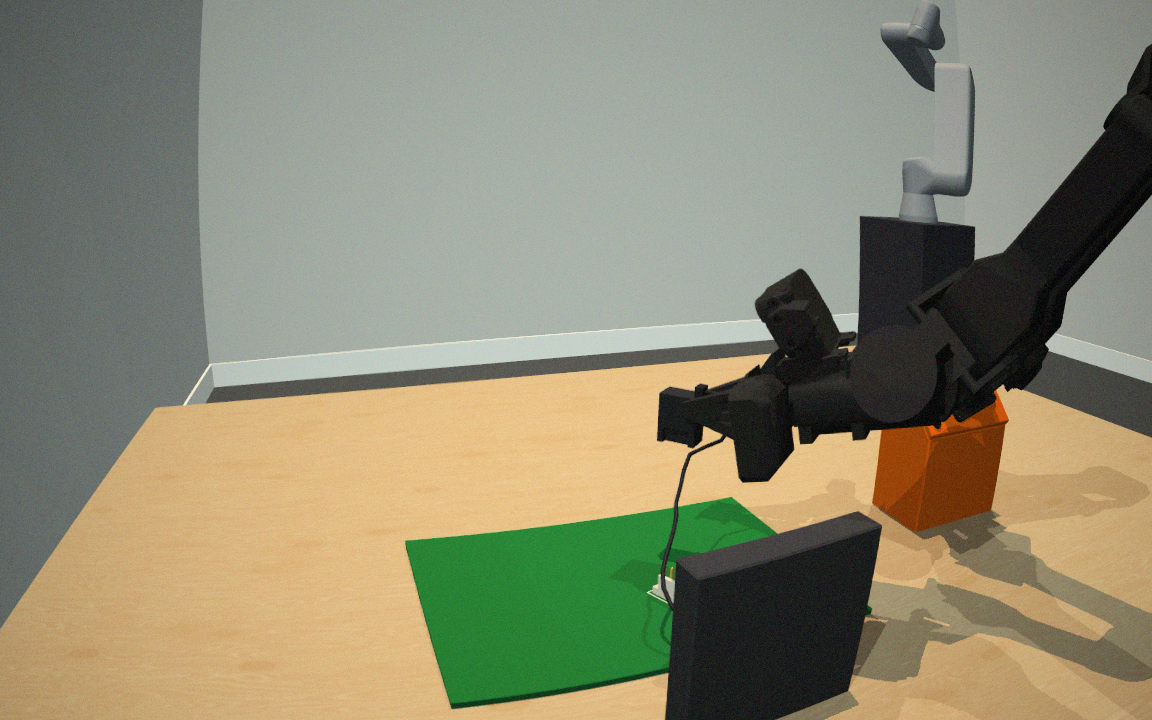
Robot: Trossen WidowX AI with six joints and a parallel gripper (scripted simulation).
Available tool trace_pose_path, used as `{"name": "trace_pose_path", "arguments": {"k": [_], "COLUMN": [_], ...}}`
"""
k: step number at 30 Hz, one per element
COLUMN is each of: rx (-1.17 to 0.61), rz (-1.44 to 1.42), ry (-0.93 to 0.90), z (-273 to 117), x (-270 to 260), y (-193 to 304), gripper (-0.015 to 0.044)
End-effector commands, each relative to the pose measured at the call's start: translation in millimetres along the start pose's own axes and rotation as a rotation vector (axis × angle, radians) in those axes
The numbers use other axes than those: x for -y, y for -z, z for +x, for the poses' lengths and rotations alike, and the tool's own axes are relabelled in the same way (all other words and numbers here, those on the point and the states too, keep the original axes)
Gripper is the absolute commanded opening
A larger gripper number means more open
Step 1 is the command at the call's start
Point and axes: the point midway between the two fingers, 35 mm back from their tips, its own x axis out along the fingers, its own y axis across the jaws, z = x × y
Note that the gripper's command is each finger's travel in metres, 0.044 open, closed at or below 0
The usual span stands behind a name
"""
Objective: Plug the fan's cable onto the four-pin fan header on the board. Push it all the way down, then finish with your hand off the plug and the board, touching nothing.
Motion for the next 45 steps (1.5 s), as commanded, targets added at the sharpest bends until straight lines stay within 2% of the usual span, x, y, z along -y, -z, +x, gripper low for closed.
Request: {"name": "trace_pose_path", "arguments": {"k": [1,45], "rx": [0.0,-0.002], "rz": [-0.003,0.001], "ry": [-0.005,0.001], "z": [-0.8,-2.7], "x": [-0.9,-5.1], "y": [-1.1,35.4], "gripper": [0.0,0.0]}}
